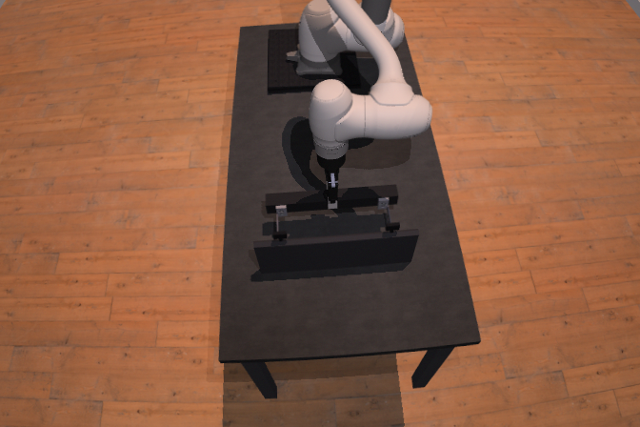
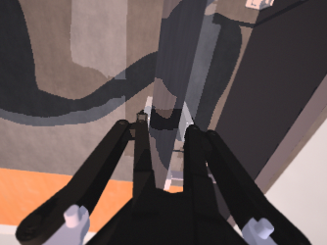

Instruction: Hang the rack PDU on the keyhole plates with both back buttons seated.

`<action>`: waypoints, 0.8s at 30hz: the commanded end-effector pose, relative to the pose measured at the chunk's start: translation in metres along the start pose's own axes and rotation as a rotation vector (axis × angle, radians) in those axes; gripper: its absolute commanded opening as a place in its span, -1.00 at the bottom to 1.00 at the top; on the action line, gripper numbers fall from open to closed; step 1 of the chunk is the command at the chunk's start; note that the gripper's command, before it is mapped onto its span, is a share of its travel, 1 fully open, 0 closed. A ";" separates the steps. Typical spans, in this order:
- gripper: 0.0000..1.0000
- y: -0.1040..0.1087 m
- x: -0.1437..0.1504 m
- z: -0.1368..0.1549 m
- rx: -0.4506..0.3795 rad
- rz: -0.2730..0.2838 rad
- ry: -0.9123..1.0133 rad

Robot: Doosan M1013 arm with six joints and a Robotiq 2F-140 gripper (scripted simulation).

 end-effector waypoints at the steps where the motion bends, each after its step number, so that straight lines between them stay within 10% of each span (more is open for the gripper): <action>1: -1.00 -0.001 0.000 0.000 0.000 0.000 0.000; 24: -1.00 -0.012 0.000 0.000 0.000 0.000 0.000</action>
Point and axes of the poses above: the point where the finger pads meet when closed, its own y axis back along the fingers, its own x axis across the jaws, z = x × y, the point moved 4 cm from there along y, back along the fingers, and after that the axes turned 15 degrees about y, right-handed, at the moved point
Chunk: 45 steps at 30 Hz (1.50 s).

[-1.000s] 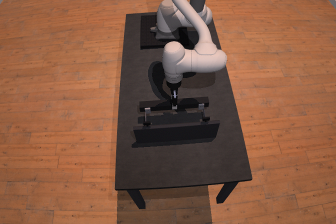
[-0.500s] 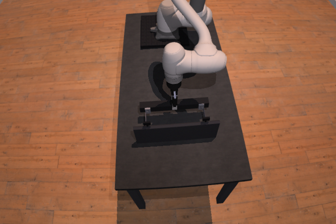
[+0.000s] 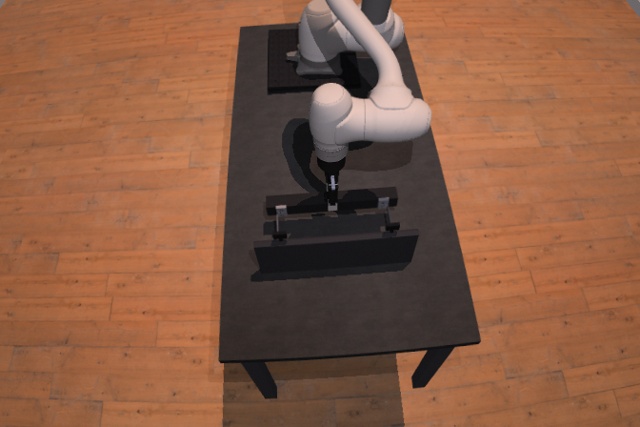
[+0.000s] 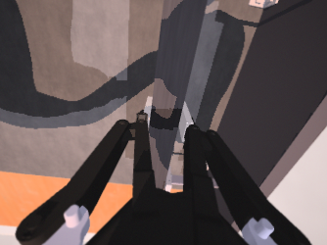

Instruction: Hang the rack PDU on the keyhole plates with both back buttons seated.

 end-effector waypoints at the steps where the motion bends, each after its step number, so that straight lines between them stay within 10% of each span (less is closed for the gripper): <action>1: -1.00 -0.001 0.000 0.000 0.000 0.000 0.000; 28: -1.00 -0.003 0.000 0.000 0.000 0.000 0.000; 29: 1.00 -0.003 0.000 0.000 0.000 0.000 0.000; 45: 1.00 -0.003 0.000 0.000 0.000 0.000 0.000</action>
Point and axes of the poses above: the point where the finger pads meet when closed, its own y axis back along the fingers, its own x axis across the jaws, z = x × y, the point moved 4 cm from there along y, back along the fingers, and after that the axes turned 15 degrees about y, right-handed, at the moved point
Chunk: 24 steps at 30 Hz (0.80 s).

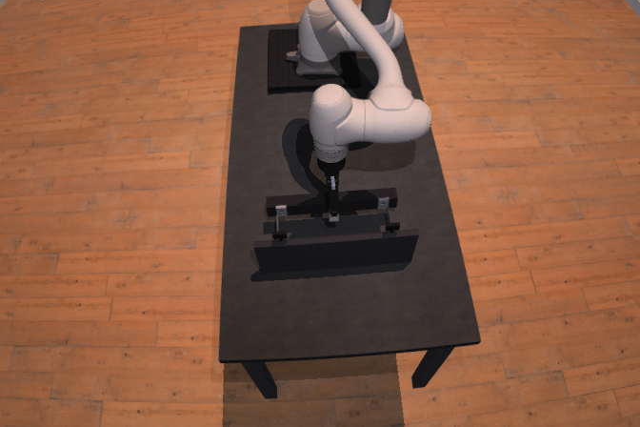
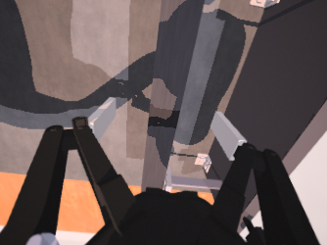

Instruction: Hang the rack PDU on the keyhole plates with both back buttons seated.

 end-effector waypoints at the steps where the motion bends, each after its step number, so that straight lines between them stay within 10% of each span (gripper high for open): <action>1: 1.00 0.000 0.000 0.000 0.000 0.000 0.000; 24: 1.00 0.004 0.000 0.000 0.000 0.000 0.000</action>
Point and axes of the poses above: the point where the finger pads meet when closed, its own y axis back along the fingers, its own x axis across the jaws, z = x × y, the point moved 4 cm from there along y, back along the fingers, and after that the axes turned 15 degrees about y, right-handed, at the moved point
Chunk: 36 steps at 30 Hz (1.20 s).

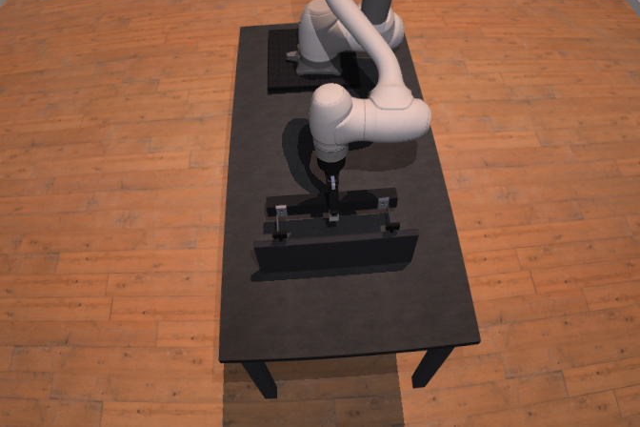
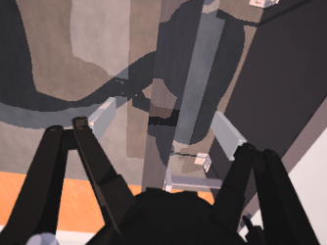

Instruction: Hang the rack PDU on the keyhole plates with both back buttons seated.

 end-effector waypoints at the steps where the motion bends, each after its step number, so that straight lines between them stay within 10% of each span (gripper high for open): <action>1: 1.00 0.005 0.000 0.000 0.000 0.000 0.000; 13: 1.00 0.056 0.000 0.000 0.000 0.000 0.000; 36: 1.00 0.062 -0.015 -0.004 0.000 0.000 0.000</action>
Point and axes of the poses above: the point where the finger pads meet when closed, its own y axis back along the fingers, its own x axis across the jaws, z = x × y, the point moved 4 cm from there along y, back along the fingers, and after that the axes turned 15 degrees about y, right-handed, at the moved point
